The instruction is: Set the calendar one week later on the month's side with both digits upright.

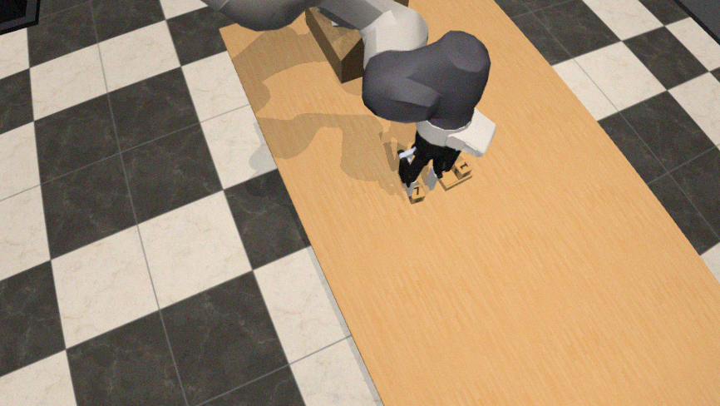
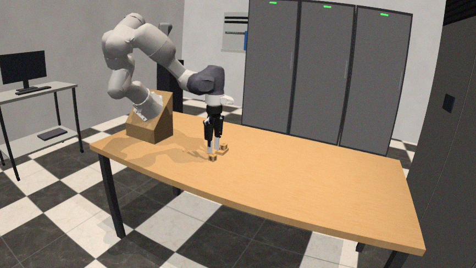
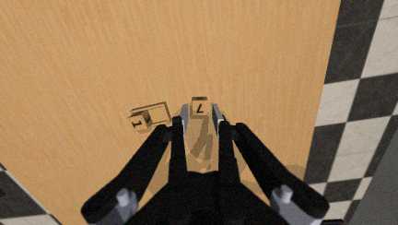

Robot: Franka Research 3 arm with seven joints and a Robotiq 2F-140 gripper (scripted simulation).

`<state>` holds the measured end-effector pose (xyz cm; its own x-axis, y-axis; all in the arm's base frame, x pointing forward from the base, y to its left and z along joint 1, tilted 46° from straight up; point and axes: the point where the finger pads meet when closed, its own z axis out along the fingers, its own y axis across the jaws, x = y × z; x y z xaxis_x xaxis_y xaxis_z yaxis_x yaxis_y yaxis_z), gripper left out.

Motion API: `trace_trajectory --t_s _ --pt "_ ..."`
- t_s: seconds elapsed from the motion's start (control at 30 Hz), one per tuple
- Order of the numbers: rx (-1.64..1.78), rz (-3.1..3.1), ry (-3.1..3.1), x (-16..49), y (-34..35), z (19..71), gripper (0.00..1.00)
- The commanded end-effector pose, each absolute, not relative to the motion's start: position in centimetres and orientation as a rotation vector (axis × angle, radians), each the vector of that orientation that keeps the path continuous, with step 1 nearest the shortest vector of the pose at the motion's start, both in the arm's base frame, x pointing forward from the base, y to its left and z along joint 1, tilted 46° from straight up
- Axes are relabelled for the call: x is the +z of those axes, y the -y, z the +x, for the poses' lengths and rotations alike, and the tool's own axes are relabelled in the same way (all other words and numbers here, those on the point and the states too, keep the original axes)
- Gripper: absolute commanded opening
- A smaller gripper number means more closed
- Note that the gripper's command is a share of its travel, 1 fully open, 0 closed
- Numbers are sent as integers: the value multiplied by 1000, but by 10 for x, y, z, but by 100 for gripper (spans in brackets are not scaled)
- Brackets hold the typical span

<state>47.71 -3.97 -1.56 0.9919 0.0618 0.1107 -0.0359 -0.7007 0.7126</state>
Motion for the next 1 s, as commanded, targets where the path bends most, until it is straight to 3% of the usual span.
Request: trace_trajectory --t_s 0.0,0.57,0.97 --pt "154 2338 -25 -12 36 475 29" --pt "161 2337 -27 4 19 472 29" --pt "459 2303 -154 3 20 466 29"
